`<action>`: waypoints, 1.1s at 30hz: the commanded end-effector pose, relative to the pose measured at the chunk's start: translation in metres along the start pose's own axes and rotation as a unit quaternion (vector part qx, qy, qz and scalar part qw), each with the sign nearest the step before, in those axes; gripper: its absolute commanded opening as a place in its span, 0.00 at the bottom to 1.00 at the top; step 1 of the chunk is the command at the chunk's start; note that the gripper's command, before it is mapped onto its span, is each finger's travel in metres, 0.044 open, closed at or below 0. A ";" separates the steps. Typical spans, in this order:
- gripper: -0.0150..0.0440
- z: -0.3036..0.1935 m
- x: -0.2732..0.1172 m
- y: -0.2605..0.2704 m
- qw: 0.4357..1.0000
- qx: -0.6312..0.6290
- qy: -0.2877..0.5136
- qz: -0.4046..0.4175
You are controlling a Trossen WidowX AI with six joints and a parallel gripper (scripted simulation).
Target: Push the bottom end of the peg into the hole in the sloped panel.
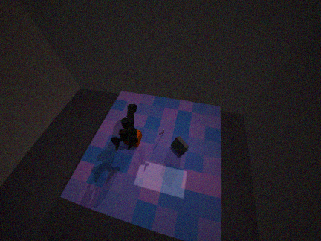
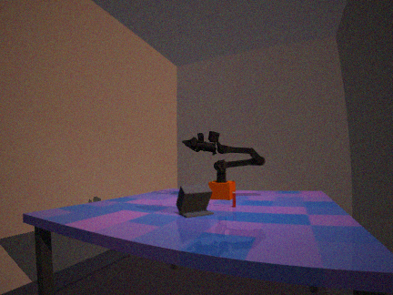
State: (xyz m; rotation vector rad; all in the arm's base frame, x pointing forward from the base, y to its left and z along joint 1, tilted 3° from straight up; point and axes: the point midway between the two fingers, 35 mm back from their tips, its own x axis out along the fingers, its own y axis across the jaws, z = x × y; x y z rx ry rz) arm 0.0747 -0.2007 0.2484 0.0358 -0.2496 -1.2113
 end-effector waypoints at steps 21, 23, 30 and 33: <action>1.00 -0.029 0.011 0.056 0.980 -0.107 0.120 0.121; 1.00 -0.032 0.011 0.062 0.975 -0.119 0.130 0.135; 1.00 -0.043 0.009 0.083 0.955 -0.162 0.164 0.185; 1.00 -0.047 0.008 0.093 0.945 -0.180 0.177 0.207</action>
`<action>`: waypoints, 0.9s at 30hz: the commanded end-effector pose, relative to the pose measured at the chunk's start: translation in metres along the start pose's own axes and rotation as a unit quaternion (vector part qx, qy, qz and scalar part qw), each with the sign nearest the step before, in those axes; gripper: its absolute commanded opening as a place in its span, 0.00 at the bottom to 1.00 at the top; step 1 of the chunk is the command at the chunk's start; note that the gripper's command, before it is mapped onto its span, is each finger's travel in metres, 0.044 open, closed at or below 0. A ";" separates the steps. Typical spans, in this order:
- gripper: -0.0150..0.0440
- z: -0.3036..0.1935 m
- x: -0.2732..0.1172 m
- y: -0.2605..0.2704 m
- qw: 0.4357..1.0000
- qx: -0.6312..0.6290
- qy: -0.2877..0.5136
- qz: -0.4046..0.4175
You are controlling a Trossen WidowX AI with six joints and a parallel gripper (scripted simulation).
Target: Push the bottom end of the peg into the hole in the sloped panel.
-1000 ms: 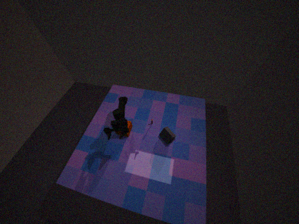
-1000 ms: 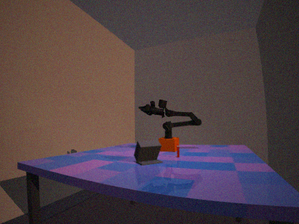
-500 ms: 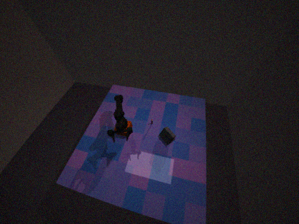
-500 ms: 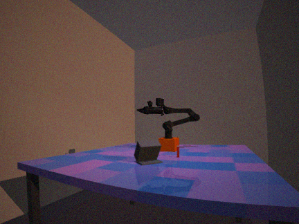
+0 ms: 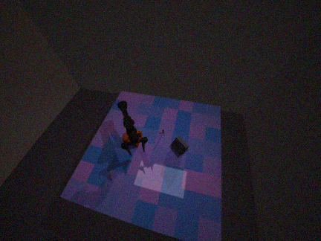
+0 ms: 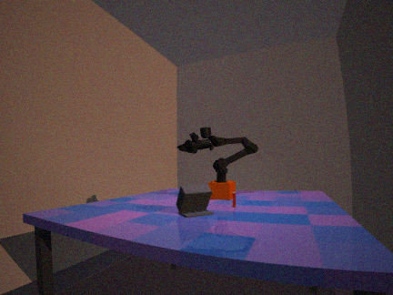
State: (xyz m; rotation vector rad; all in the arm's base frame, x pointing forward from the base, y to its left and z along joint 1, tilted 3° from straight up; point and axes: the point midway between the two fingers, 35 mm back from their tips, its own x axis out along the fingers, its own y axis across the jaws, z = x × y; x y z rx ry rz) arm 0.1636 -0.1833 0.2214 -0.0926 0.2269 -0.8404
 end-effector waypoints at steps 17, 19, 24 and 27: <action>1.00 -0.009 0.014 0.070 0.975 -0.145 0.077 0.150; 1.00 -0.011 0.014 0.077 0.970 -0.160 0.082 0.166; 1.00 -0.015 0.014 0.095 0.954 -0.198 0.095 0.204; 1.00 -0.017 0.013 0.106 0.943 -0.222 0.101 0.227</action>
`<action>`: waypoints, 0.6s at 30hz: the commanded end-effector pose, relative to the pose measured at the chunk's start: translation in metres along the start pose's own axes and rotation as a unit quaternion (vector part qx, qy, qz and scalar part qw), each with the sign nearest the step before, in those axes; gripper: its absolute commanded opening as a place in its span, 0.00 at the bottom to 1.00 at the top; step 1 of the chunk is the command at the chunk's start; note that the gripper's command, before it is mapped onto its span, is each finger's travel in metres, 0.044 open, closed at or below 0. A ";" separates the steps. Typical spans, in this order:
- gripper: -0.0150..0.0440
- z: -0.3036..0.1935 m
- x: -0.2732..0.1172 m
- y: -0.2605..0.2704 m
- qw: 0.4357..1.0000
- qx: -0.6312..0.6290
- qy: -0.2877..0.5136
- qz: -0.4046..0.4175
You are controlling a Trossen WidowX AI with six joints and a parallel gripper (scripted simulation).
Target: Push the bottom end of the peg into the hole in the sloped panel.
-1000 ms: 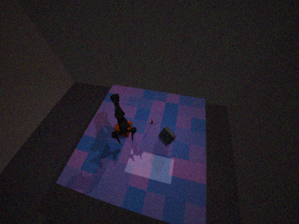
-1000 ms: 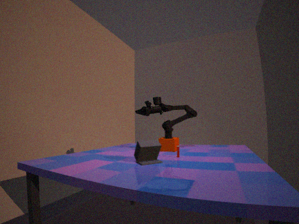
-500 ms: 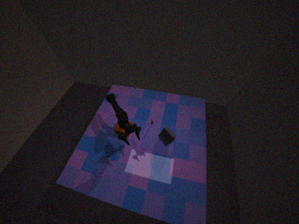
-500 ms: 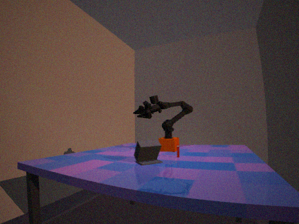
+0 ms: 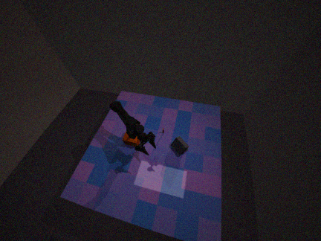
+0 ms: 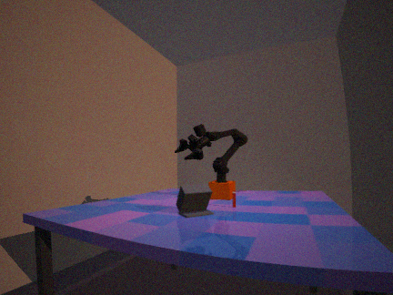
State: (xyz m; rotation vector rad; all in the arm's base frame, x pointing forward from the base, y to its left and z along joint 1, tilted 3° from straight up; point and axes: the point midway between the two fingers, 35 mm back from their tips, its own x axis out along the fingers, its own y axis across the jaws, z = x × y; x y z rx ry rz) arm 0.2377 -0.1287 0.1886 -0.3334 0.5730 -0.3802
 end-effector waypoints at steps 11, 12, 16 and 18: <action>1.00 0.011 0.015 0.050 0.987 -0.120 0.030 0.107; 1.00 0.012 0.015 0.054 0.985 -0.129 0.031 0.114; 1.00 0.013 0.017 0.069 0.975 -0.165 0.037 0.144; 1.00 0.014 0.018 0.077 0.969 -0.183 0.039 0.159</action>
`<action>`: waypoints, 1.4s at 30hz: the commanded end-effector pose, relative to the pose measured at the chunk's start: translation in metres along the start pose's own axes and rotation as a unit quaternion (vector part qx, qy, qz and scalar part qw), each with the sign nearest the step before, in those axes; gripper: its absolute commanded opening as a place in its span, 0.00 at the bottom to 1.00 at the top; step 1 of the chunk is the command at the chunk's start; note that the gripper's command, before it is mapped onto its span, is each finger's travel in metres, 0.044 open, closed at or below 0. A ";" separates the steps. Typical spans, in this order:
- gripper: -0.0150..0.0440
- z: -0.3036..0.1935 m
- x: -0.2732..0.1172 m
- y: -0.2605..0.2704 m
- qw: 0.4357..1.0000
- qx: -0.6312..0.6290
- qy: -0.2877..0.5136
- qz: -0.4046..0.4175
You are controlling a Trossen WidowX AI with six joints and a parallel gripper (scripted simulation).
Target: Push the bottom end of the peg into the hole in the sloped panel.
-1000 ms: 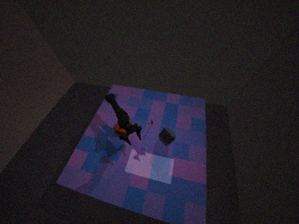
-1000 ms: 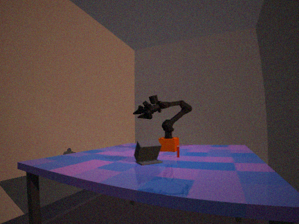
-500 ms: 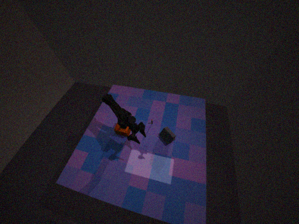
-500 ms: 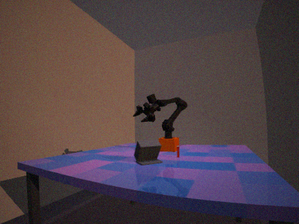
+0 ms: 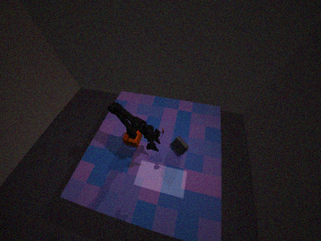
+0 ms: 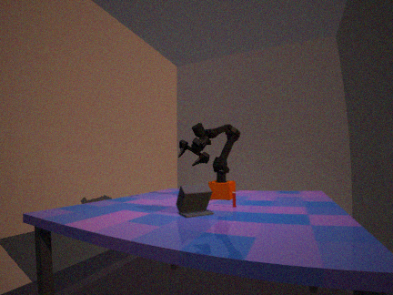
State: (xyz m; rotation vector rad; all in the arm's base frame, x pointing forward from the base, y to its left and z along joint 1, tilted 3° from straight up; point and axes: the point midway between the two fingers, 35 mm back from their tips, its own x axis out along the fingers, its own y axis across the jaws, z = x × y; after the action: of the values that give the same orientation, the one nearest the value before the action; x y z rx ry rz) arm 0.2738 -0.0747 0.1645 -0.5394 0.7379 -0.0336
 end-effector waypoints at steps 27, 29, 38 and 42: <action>1.00 0.035 0.023 0.112 0.933 -0.291 0.023 0.211; 1.00 0.036 0.023 0.120 0.924 -0.311 0.023 0.223; 1.00 0.039 0.021 0.157 0.875 -0.396 0.022 0.277; 1.00 0.040 0.020 0.173 0.850 -0.433 0.020 0.298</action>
State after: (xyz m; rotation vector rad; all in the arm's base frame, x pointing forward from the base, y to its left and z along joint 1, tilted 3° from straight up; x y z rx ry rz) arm 0.2884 0.0783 0.0990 -1.1069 0.9181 0.8514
